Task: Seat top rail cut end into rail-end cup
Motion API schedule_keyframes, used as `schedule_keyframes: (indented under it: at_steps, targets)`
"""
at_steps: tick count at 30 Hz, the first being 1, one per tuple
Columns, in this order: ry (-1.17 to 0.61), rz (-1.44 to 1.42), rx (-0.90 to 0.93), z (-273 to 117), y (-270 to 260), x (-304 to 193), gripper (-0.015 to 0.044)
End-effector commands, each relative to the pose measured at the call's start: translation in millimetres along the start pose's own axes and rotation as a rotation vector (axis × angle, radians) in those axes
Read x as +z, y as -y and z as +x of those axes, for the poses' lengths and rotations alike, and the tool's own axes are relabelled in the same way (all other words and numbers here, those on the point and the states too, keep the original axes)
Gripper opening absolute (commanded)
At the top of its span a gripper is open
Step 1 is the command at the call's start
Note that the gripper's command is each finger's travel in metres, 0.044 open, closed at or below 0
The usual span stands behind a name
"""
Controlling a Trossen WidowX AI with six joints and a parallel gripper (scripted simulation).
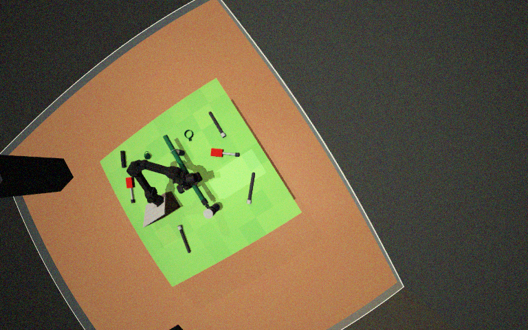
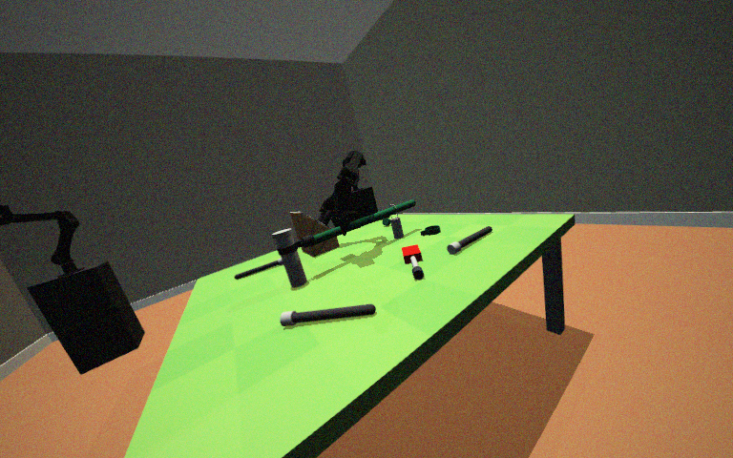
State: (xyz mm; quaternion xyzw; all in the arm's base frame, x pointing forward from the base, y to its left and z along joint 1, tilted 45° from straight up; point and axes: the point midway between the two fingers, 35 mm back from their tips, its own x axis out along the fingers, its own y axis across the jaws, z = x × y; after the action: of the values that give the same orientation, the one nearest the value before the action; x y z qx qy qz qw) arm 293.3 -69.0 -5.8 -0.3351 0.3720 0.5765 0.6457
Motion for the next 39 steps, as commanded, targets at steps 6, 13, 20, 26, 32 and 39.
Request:
schedule_keyframes:
  at_steps: [6,13,20,26,32,39]
  targets:
    - [-0.014,0.0,-0.005,-6,2,-12,0.0]
    - [-0.014,0.0,-0.006,-10,5,-15,0.0]
    - [-0.014,0.0,-0.006,-9,6,-21,0.0]
    - [-0.015,0.0,-0.006,-8,7,-26,0.0]
    - [-0.015,0.0,-0.006,-6,7,-31,0.0]
    - [-0.015,0.0,-0.006,-4,7,-36,0.0]
